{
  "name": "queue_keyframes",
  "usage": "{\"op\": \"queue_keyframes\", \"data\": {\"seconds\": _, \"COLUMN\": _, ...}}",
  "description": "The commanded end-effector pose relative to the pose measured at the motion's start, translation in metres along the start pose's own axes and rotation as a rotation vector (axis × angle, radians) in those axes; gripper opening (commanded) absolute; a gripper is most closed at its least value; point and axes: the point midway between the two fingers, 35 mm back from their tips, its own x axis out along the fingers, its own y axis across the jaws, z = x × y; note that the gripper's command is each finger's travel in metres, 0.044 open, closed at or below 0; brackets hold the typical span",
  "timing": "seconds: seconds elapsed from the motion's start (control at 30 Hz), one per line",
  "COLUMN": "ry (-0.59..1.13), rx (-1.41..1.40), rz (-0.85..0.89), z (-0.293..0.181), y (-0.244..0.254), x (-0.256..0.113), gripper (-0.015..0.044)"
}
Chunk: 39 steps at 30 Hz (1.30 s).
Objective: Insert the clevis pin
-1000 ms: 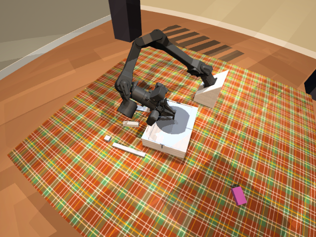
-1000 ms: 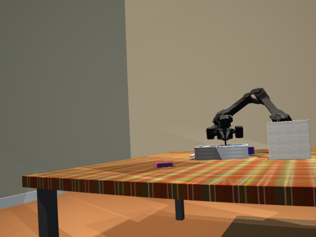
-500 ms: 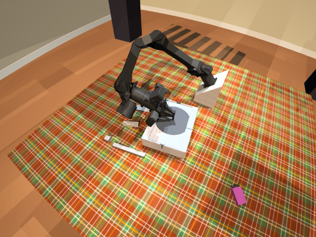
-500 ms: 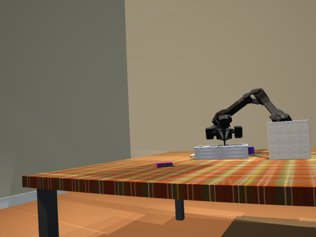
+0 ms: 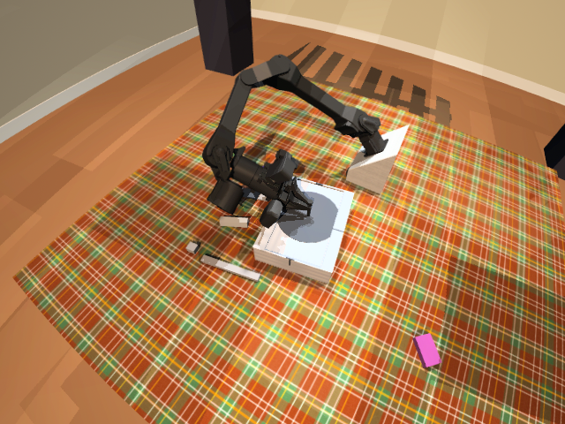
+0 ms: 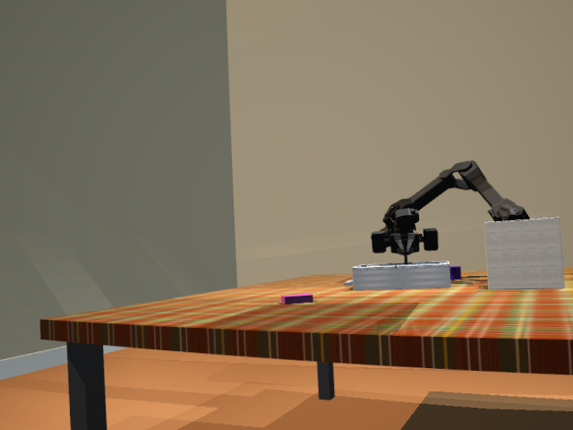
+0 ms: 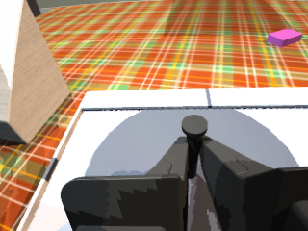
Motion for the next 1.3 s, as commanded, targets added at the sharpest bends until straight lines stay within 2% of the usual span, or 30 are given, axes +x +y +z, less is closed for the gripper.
{"op": "queue_keyframes", "data": {"seconds": 0.0, "ry": -0.001, "rx": 0.004, "rz": -0.002, "z": -0.001, "y": -0.003, "x": 0.000, "gripper": 0.0000}}
{"op": "queue_keyframes", "data": {"seconds": 1.27, "ry": 0.000, "rx": 0.004, "rz": -0.003, "z": -0.001, "y": -0.013, "x": -0.002, "gripper": 0.0000}}
